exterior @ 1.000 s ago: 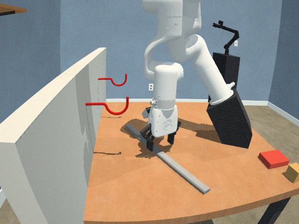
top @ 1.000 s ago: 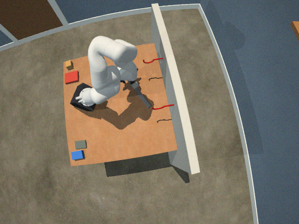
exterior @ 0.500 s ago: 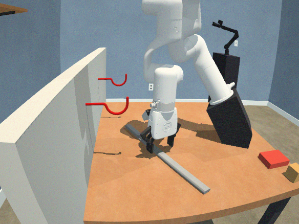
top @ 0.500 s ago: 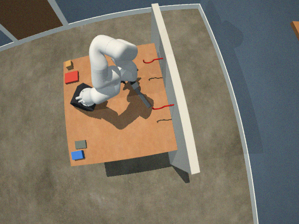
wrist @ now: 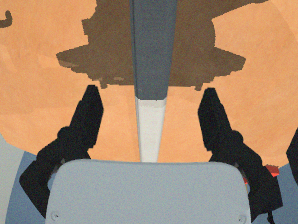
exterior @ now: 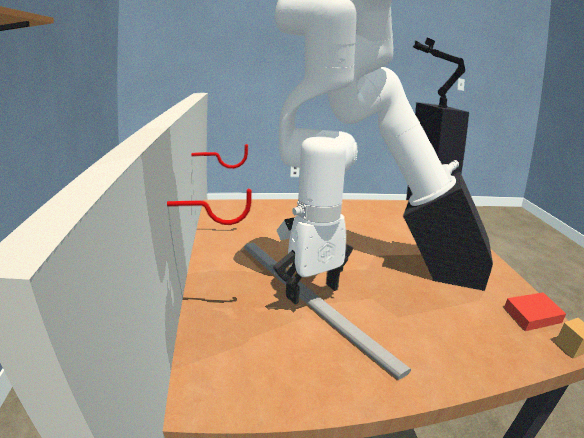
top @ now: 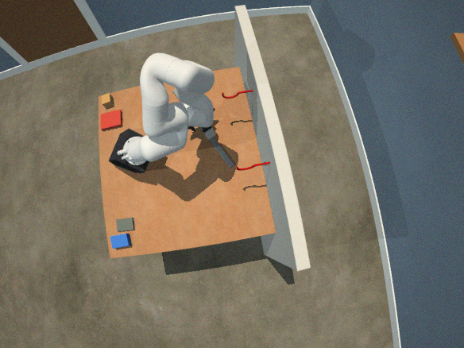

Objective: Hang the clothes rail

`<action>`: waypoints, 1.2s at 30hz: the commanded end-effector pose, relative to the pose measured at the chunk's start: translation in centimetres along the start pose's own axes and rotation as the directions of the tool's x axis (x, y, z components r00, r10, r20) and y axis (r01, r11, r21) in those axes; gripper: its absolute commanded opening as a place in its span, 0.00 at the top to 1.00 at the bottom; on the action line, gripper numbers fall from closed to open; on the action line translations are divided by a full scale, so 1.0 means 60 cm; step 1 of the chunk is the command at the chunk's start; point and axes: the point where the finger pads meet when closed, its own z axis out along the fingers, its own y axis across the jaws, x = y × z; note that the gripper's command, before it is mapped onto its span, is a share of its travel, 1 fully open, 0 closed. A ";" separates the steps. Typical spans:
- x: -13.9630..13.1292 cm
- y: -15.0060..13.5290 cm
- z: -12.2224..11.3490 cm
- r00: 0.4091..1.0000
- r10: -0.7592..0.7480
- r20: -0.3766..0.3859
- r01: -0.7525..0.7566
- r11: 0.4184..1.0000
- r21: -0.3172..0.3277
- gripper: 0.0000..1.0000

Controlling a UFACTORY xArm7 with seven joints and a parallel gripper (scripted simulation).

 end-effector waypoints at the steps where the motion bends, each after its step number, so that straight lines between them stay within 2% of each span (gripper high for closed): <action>1: -0.001 -0.001 0.003 1.000 0.000 0.001 0.000 1.000 0.001 0.00; 36: -0.001 -0.001 0.021 1.000 0.000 0.001 0.000 1.000 0.001 0.00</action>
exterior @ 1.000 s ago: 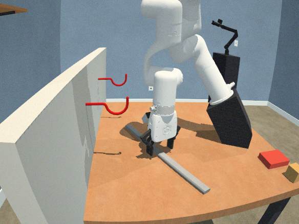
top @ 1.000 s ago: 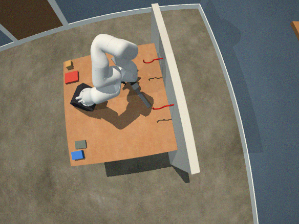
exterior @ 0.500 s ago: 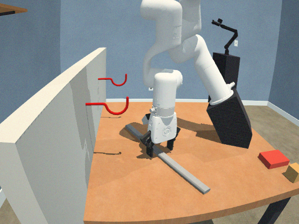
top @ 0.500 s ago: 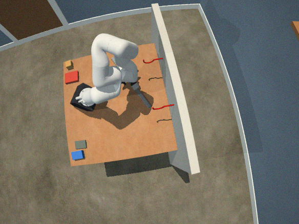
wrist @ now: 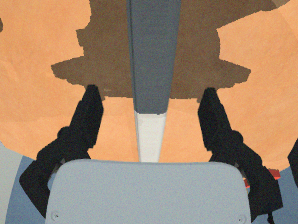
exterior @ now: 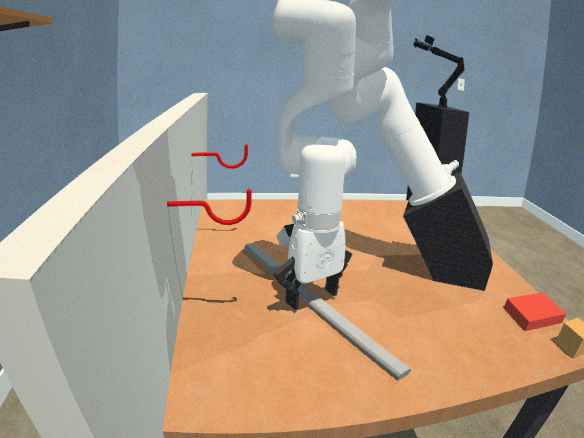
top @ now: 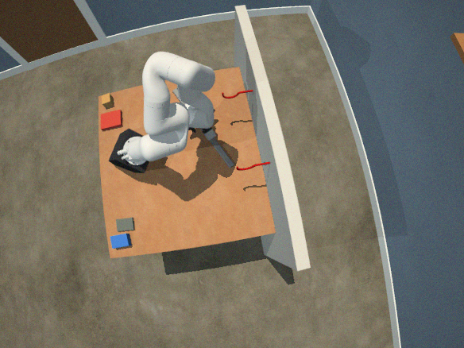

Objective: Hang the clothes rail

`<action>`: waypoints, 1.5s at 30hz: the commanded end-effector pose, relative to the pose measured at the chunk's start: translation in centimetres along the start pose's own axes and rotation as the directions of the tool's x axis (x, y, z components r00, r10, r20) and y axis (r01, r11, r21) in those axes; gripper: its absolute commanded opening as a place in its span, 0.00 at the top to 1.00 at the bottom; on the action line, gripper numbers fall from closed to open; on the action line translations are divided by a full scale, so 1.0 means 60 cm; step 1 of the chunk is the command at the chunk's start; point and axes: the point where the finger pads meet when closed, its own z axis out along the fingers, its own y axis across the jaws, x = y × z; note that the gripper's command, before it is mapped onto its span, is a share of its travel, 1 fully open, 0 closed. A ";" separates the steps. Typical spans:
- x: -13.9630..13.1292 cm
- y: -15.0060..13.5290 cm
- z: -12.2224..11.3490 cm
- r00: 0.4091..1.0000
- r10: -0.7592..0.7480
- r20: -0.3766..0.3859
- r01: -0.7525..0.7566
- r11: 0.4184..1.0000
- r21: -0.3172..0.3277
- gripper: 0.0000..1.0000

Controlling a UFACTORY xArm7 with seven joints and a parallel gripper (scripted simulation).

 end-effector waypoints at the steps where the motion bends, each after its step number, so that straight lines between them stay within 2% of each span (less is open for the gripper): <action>1: -0.001 -0.001 -0.001 1.000 0.000 0.001 0.000 1.000 0.001 0.00; 6: -0.001 -0.001 0.000 1.000 0.000 0.001 0.000 1.000 0.001 0.00; 7: -0.001 -0.001 -0.001 1.000 0.000 0.001 0.000 1.000 0.001 1.00; 24: -0.001 -0.001 -0.018 1.000 0.000 0.001 0.000 1.000 0.001 1.00; 45: -0.001 -0.001 -0.018 1.000 0.000 0.001 0.000 1.000 0.001 1.00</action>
